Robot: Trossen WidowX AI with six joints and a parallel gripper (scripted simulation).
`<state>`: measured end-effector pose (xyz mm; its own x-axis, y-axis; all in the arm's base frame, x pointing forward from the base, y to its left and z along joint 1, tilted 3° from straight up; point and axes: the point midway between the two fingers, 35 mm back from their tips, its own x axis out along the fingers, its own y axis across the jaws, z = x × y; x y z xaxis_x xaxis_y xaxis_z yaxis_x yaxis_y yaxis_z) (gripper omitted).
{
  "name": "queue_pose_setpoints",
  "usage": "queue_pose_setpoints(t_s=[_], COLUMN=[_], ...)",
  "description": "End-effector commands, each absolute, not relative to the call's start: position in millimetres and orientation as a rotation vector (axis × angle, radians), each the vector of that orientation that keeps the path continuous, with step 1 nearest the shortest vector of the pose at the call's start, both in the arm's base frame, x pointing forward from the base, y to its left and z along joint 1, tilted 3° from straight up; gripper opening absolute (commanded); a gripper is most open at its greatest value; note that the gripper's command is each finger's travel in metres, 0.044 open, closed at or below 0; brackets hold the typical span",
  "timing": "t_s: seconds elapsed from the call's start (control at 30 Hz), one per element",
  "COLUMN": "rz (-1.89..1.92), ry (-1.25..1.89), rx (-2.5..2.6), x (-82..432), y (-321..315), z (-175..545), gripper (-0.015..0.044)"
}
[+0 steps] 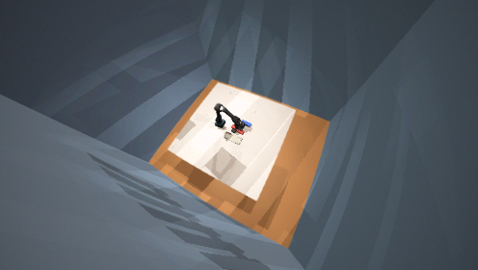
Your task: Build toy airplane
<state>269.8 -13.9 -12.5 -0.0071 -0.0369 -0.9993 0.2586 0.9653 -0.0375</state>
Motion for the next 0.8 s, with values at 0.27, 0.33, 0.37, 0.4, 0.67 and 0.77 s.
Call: queue_pose_setpoints(t_s=[0.27,0.33,0.37,0.4,0.67,0.77], rz=[-0.234,-0.234,-0.234,-0.234,-0.245,-0.245], ry=[1.567,1.567,1.567,1.565,1.507,1.510], rx=[0.168,0.168,0.168,0.168,0.177,0.176], x=[268,268,268,269,277,278], y=[-15,-15,-15,-15,-14,-14], z=[-14,-14,-14,-14,-3,4], gripper=[0.0151,0.0137,0.0111,0.0085,0.0000,0.0000])
